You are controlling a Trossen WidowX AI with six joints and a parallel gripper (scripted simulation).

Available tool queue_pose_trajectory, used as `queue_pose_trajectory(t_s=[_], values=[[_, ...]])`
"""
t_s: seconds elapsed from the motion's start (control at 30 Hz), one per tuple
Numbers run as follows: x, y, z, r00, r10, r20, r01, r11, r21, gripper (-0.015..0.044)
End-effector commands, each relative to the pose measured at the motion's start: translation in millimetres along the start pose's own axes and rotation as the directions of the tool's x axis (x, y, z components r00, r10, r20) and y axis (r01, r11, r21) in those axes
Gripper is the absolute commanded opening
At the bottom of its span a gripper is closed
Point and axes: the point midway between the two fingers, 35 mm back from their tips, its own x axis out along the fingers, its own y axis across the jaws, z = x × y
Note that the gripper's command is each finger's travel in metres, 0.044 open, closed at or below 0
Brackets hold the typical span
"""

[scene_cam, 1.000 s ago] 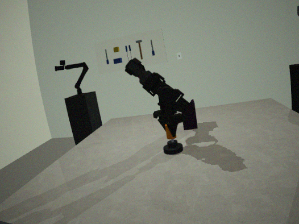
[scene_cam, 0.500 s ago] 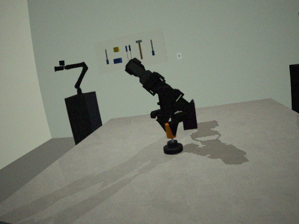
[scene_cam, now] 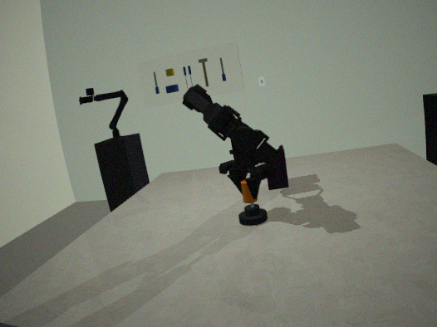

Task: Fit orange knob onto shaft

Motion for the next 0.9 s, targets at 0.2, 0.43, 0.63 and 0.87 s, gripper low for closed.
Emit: queue_pose_trajectory(t_s=[0.2,0.43,0.63,0.87], values=[[-2.2,-1.4,-0.6,1.000,-0.003,-0.006,0.003,1.000,-0.002,0.0000],[-2.0,0.3,0.4,1.000,-0.003,-0.006,0.003,1.000,-0.002,0.0000],[-2.0,2.5,0.7,1.000,-0.003,-0.006,0.003,1.000,-0.002,0.0000],[-2.0,1.5,-0.8,1.000,-0.003,-0.006,0.003,1.000,-0.002,0.0000]])
